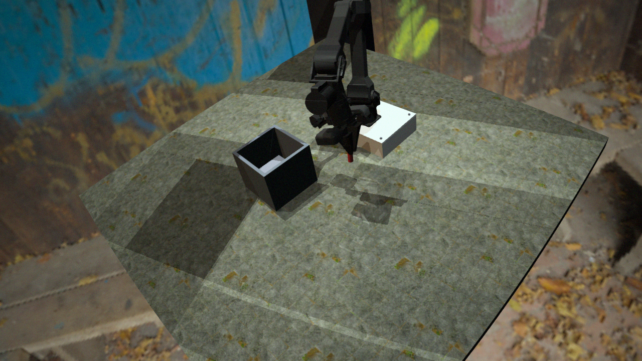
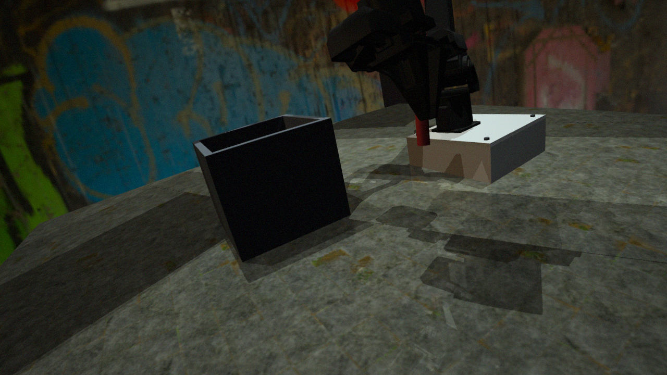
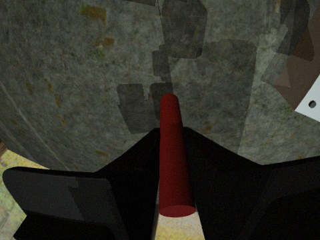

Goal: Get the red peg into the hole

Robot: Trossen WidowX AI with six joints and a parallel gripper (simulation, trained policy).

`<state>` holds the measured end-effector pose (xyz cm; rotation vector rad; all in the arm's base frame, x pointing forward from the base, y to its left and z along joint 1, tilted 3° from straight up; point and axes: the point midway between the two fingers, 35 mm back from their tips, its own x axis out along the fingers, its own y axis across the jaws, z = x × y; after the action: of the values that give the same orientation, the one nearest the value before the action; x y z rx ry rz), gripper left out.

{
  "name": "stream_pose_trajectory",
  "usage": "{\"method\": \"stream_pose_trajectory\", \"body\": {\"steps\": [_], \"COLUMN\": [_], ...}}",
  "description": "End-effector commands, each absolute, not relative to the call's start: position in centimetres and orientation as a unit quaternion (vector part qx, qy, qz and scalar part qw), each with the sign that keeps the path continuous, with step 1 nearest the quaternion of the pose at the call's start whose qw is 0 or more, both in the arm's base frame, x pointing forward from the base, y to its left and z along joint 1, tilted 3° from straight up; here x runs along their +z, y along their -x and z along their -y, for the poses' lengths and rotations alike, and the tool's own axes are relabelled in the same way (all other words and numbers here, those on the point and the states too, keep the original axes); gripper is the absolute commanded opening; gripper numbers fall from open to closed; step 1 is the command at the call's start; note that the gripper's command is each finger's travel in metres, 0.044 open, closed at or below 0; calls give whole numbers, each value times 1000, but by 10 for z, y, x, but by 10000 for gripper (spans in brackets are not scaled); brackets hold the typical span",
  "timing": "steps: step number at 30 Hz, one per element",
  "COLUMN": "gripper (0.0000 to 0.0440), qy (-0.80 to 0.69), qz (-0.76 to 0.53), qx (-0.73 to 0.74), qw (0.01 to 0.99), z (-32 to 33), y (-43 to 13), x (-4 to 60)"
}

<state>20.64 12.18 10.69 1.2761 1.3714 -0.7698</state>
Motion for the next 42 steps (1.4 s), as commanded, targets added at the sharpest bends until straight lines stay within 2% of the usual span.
{"method": "stream_pose_trajectory", "body": {"steps": [1,16,42], "gripper": [0,0,0], "qy": [-538,-532,-506], "qz": [-563,-509,-488], "qx": [-310,-313,-380], "qw": [546,600,601], "z": [-115,-69,5], "y": [-212,-234,-263], "x": [124,172,173]}}
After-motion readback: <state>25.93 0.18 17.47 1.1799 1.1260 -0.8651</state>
